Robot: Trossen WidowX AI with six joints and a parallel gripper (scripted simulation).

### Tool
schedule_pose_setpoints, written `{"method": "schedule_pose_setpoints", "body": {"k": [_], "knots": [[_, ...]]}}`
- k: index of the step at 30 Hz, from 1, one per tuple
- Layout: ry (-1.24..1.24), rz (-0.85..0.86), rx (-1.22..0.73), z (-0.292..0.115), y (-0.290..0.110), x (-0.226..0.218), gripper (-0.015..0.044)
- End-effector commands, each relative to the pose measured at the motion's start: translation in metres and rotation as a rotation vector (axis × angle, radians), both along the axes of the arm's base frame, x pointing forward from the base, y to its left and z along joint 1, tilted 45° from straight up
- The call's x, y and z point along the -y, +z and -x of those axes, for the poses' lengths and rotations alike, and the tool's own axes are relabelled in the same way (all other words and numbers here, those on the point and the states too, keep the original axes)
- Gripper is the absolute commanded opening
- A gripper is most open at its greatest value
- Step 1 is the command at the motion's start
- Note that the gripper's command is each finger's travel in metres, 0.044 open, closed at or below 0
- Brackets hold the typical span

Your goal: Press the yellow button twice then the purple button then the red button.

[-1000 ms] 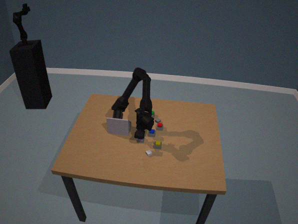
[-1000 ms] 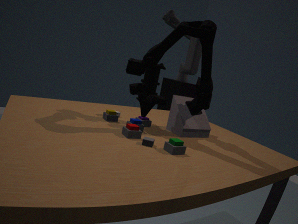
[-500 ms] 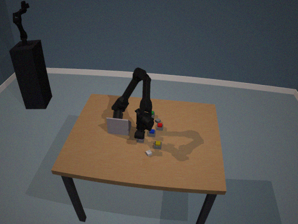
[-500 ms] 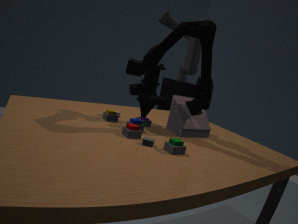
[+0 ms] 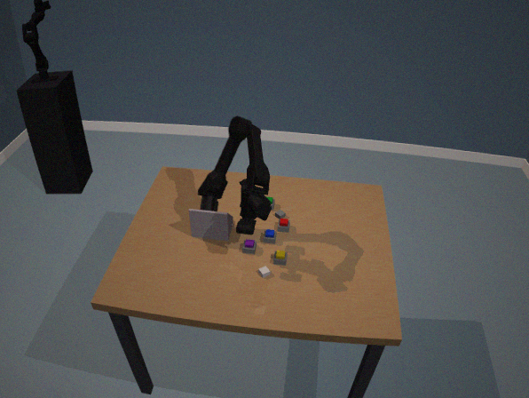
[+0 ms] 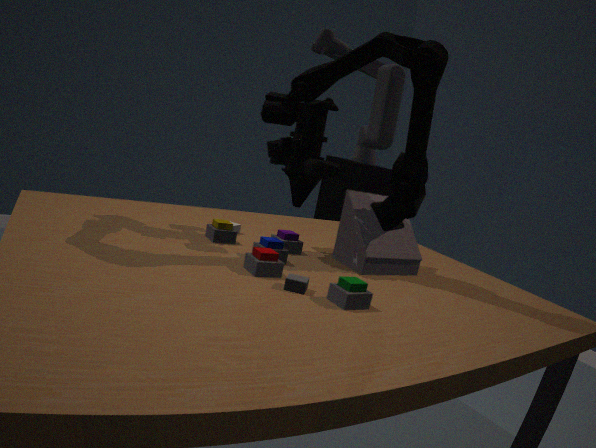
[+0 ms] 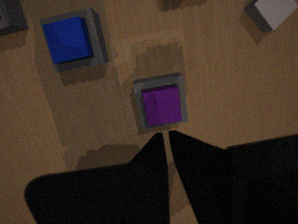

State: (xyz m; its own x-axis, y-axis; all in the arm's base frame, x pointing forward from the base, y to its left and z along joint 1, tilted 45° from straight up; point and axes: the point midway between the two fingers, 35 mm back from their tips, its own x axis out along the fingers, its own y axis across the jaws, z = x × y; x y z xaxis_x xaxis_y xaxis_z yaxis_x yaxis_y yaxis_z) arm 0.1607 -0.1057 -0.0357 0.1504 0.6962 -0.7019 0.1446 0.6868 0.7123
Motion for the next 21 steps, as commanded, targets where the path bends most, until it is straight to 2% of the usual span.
{"method": "schedule_pose_setpoints", "body": {"k": [1, 6, 11, 16, 21], "knots": [[-0.001, 0.024, 0.014, 0.003, 0.023, 0.025, 0.0020], [-0.002, 0.030, 0.011, -0.006, 0.028, 0.025, 0.0020], [-0.011, 0.051, 0.009, -0.074, 0.069, 0.005, 0.0020], [-0.003, 0.023, 0.021, -0.130, 0.122, -0.044, 0.0020], [-0.001, 0.016, 0.022, -0.136, 0.130, -0.053, 0.0020]]}}
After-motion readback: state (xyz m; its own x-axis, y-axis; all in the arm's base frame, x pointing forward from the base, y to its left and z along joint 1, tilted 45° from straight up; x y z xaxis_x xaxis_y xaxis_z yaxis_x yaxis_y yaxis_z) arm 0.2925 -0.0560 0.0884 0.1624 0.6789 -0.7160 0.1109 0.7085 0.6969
